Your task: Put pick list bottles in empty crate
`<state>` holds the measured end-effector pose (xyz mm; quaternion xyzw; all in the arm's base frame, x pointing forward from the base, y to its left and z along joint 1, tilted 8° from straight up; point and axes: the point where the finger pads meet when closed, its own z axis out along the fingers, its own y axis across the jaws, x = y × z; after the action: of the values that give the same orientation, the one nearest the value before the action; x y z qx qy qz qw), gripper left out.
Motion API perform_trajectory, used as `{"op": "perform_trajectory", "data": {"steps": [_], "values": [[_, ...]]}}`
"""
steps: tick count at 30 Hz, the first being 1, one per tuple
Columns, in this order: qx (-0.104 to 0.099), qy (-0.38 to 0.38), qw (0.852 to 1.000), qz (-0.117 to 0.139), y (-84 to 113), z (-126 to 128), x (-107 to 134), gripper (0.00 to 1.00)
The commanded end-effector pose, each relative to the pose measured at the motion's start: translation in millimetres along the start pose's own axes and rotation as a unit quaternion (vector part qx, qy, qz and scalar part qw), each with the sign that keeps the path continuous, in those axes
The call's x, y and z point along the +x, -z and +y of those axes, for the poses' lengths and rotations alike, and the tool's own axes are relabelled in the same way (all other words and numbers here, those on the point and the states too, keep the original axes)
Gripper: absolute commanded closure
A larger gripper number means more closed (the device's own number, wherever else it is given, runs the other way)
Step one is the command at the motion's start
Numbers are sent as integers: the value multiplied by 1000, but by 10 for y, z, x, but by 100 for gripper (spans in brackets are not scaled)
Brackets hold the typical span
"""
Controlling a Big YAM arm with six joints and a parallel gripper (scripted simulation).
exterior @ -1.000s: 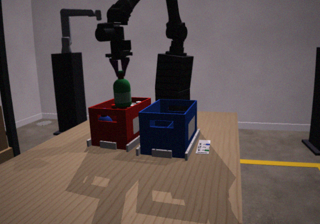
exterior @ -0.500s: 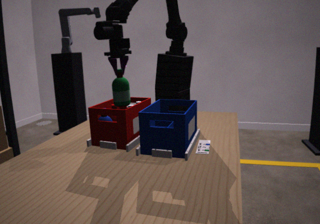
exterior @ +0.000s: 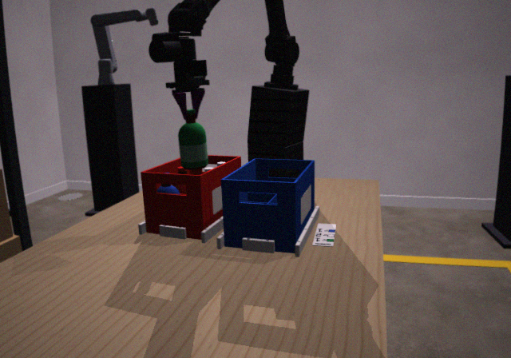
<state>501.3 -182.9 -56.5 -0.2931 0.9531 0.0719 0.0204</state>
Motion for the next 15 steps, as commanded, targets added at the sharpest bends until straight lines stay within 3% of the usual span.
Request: {"op": "perform_trajectory", "data": {"steps": [1,15], "values": [[53,4,998,-35,641,-379,-195,100],[53,4,998,-35,656,-386,-198,100]]}}
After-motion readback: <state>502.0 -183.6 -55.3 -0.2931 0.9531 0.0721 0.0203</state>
